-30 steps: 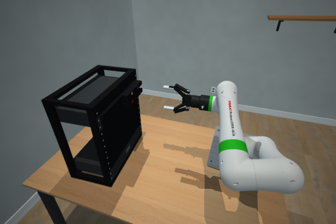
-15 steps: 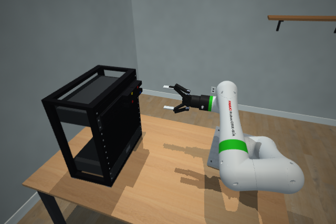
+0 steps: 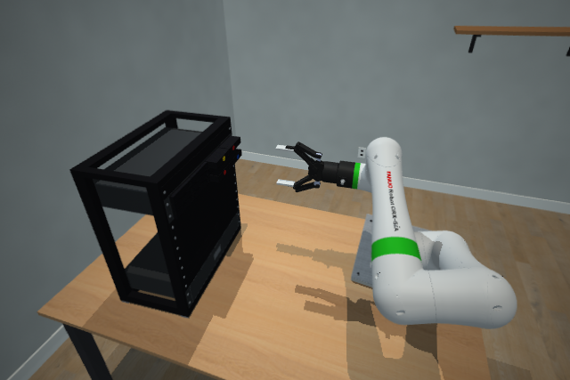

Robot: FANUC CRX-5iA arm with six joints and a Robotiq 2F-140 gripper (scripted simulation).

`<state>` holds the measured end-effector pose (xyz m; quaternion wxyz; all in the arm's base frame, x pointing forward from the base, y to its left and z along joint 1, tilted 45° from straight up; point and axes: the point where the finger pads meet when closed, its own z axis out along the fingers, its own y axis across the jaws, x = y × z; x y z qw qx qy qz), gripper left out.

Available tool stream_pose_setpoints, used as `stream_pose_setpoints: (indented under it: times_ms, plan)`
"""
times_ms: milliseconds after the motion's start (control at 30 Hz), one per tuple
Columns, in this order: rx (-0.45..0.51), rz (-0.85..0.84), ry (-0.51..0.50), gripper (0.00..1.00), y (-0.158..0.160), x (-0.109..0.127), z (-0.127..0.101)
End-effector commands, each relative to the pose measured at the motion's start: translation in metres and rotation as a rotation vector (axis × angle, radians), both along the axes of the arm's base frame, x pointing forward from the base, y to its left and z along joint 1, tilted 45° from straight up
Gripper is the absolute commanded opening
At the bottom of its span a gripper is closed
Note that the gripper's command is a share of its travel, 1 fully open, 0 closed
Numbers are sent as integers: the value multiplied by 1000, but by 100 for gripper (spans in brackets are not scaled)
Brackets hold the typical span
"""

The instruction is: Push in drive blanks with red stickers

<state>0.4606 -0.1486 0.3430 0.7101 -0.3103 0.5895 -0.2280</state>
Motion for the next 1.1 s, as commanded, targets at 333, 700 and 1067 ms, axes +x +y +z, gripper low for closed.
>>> stream_pose_setpoints:
  times_ms: [333,700,1067]
  plan:
    - [0,0,0,100,12,28,16]
    - [0,0,0,100,34,75,41]
    - [0,0,0,100,52,114,63]
